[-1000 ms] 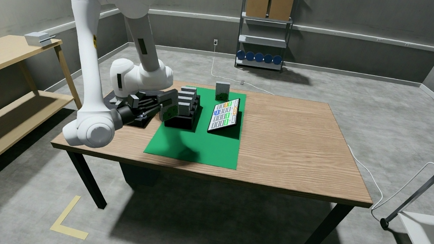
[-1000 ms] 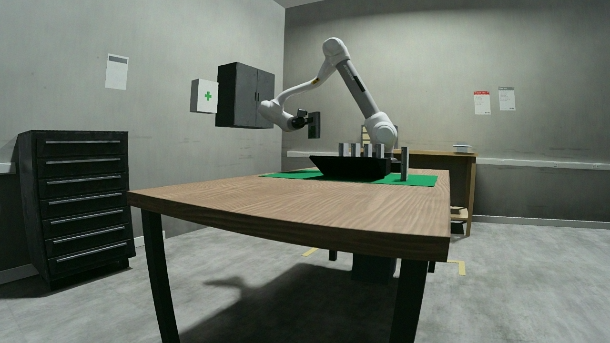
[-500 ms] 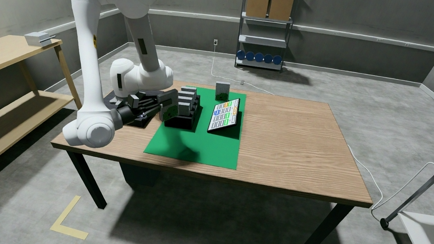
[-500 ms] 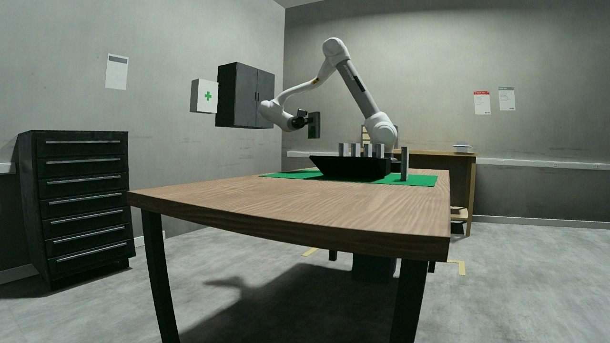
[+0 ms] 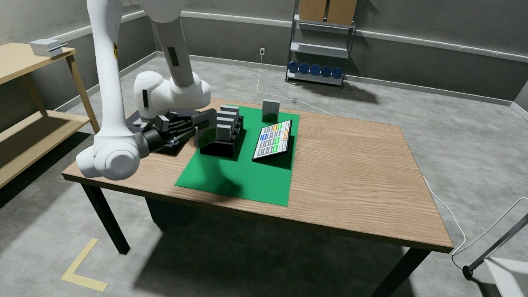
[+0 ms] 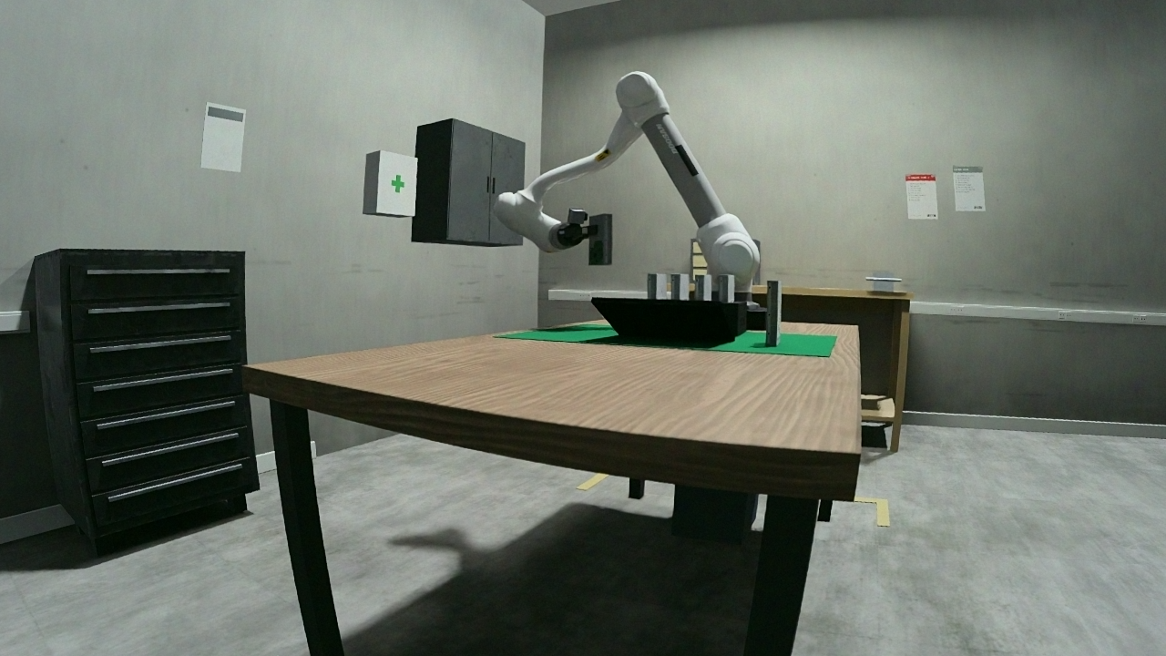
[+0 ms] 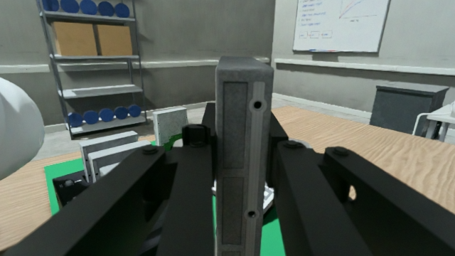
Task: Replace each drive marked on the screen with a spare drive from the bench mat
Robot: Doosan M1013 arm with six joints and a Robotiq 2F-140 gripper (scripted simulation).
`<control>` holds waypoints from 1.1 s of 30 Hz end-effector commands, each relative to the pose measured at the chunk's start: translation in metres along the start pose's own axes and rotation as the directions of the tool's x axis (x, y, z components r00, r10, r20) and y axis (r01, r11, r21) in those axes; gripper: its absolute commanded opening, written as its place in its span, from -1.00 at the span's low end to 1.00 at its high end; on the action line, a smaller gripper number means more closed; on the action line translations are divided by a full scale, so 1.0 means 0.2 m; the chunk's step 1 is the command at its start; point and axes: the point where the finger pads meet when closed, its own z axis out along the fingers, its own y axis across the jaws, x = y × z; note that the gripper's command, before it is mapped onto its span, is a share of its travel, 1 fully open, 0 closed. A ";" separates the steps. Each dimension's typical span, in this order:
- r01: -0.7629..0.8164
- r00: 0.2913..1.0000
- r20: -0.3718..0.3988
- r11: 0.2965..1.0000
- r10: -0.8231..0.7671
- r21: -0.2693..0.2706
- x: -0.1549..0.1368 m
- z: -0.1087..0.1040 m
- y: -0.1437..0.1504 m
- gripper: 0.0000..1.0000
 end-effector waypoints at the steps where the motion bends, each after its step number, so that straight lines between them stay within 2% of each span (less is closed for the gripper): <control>1: 0.001 1.000 0.000 1.000 -0.001 0.000 0.00 0.00 0.00 -0.80; 33: 0.001 1.000 0.000 1.000 -0.001 0.000 -0.09 0.00 0.00 -0.80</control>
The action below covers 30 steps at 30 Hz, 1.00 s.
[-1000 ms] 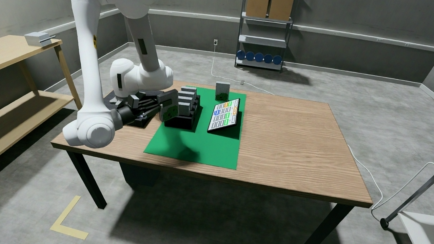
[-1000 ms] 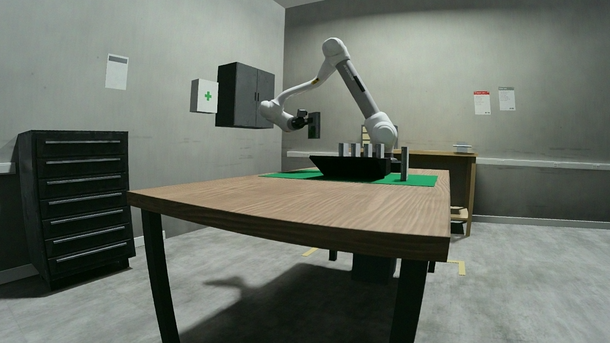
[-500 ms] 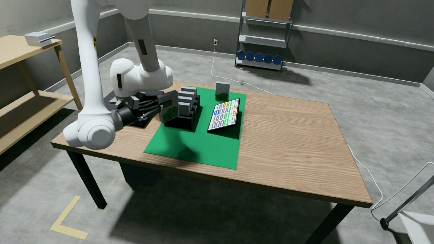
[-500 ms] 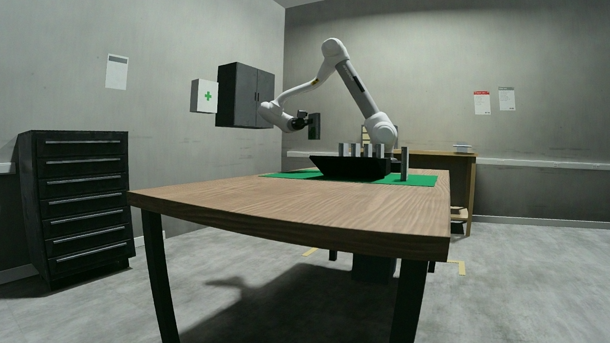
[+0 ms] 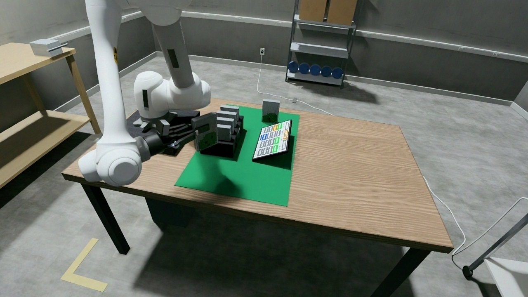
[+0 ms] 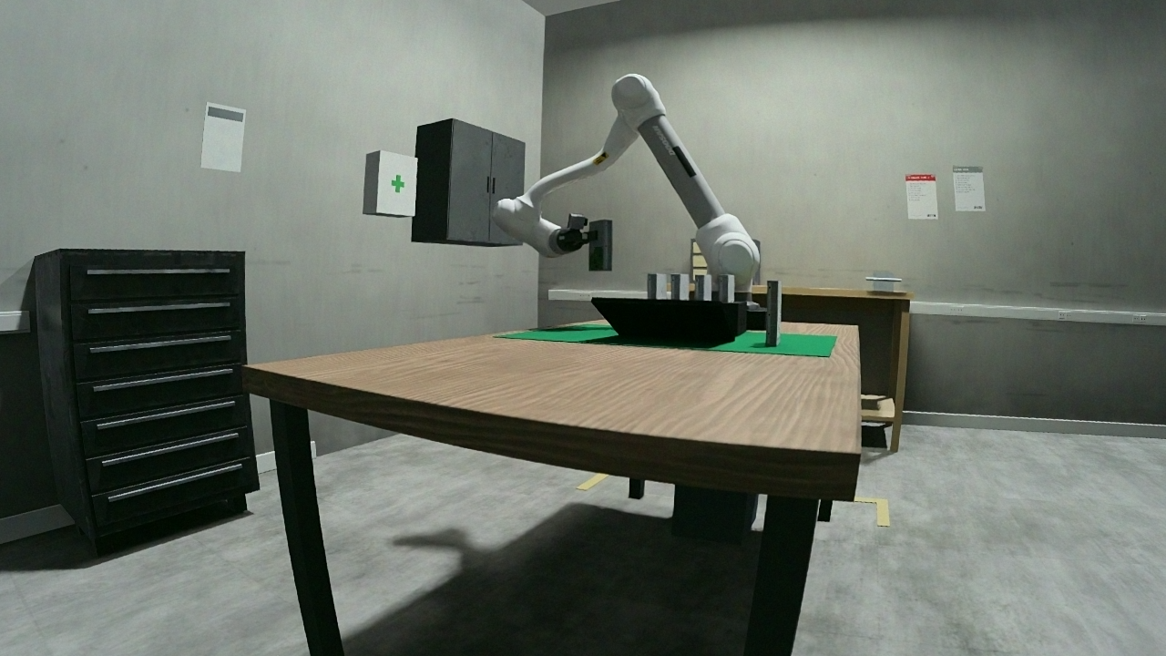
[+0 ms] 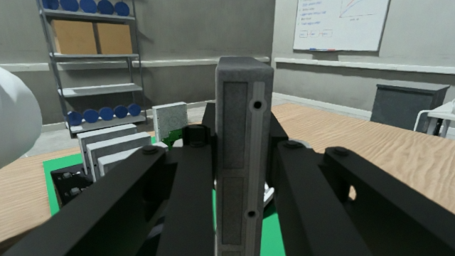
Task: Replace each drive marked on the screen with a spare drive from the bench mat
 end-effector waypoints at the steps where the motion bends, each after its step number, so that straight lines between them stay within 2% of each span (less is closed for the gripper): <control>1: 0.001 1.000 0.000 1.000 -0.001 0.000 -0.02 0.00 0.00 -0.80; 30: 0.001 1.000 0.000 1.000 -0.001 0.000 -0.20 0.00 0.00 -0.80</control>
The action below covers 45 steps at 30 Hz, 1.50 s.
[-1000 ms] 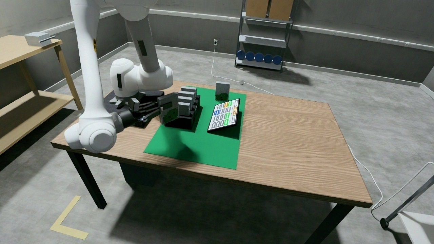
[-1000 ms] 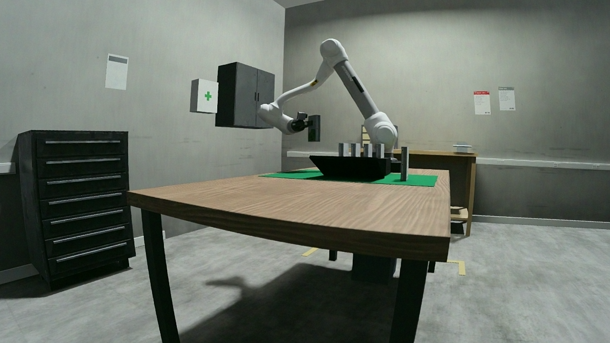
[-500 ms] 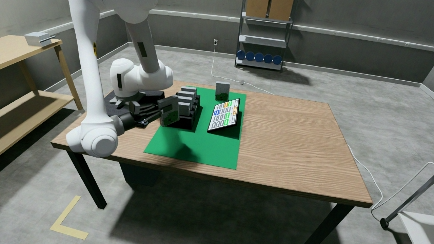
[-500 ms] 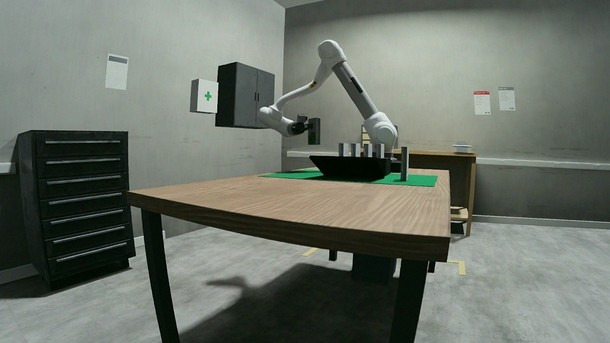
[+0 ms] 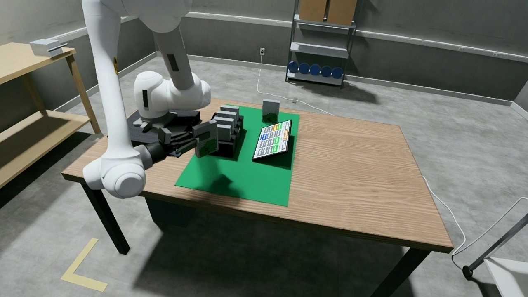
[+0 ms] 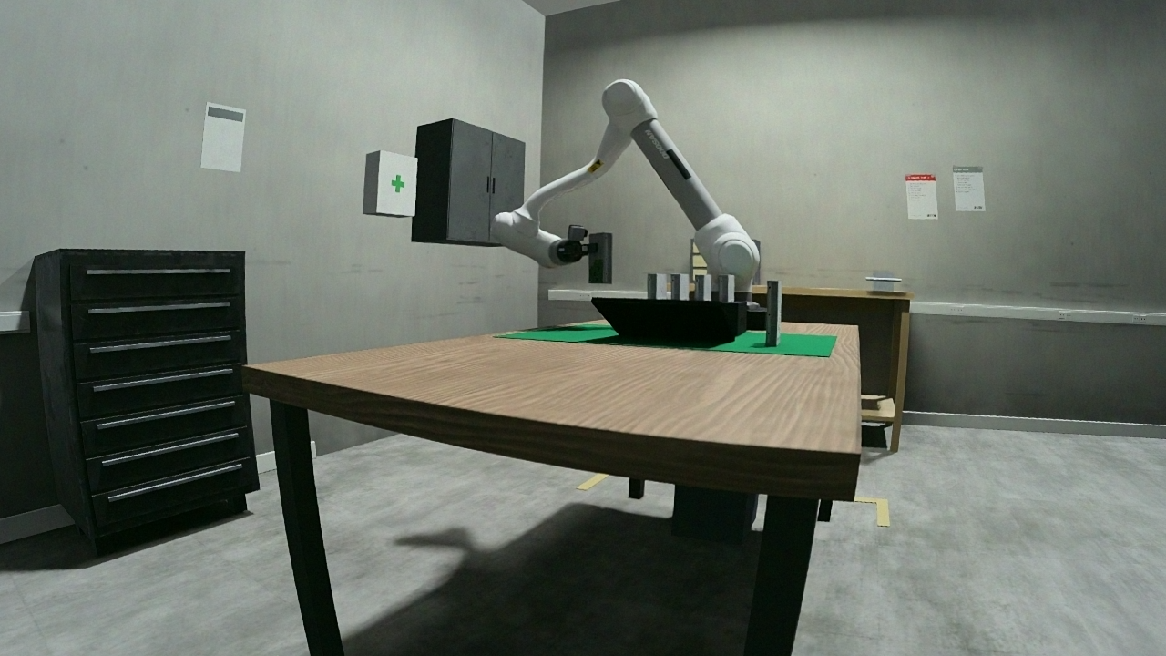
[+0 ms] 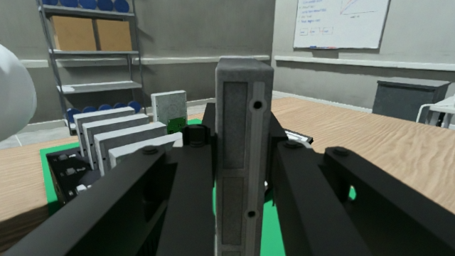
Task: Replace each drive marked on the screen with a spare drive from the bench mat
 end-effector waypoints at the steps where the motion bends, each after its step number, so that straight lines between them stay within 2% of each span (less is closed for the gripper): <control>1: 0.001 1.000 0.000 1.000 -0.001 0.000 -0.03 0.00 0.00 -0.80; 45: 0.001 1.000 0.000 1.000 -0.001 0.000 -0.37 0.00 0.00 -0.80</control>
